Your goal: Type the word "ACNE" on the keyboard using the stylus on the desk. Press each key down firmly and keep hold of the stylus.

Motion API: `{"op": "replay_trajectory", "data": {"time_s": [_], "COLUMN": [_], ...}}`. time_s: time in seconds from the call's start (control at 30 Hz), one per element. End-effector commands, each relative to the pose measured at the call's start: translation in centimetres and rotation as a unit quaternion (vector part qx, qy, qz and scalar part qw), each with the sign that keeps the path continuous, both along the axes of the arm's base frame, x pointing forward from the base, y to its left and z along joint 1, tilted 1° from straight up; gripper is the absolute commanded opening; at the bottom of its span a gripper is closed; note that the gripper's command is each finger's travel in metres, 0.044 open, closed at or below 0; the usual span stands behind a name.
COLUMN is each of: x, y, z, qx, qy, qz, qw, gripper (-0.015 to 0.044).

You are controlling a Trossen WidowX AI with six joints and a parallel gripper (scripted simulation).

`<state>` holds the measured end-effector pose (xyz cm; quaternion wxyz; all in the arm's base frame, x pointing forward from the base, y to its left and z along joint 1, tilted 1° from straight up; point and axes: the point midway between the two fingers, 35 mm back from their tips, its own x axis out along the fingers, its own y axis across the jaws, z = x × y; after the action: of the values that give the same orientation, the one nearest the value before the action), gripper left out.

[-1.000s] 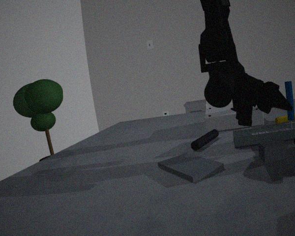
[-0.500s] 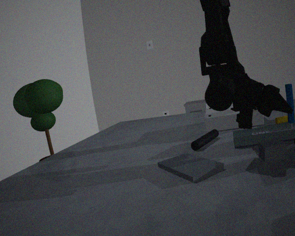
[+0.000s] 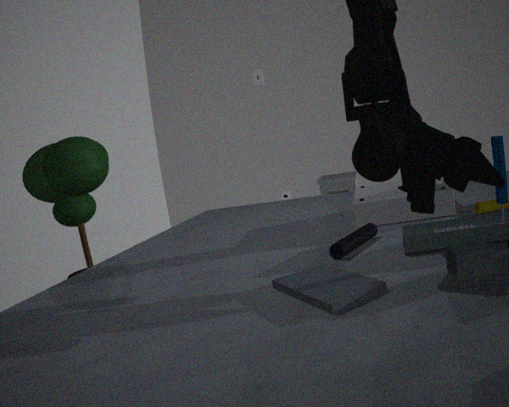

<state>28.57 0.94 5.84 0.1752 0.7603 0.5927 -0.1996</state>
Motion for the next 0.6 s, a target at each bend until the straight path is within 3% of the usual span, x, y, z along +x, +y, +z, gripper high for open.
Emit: {"op": "replay_trajectory", "data": {"time_s": [0.0,0.27,0.57], "x": [0.0,0.0,-0.7], "y": [0.0,-0.1,-3.8], "z": [2.1,2.2,2.7], "qx": [-0.001,-0.002,-0.001], "qy": [-0.005,-0.005,-0.006], "qz": [0.000,-0.001,-0.071], "qw": [1.000,1.000,0.997], "gripper": [0.0081,0.0084,0.0024]}}
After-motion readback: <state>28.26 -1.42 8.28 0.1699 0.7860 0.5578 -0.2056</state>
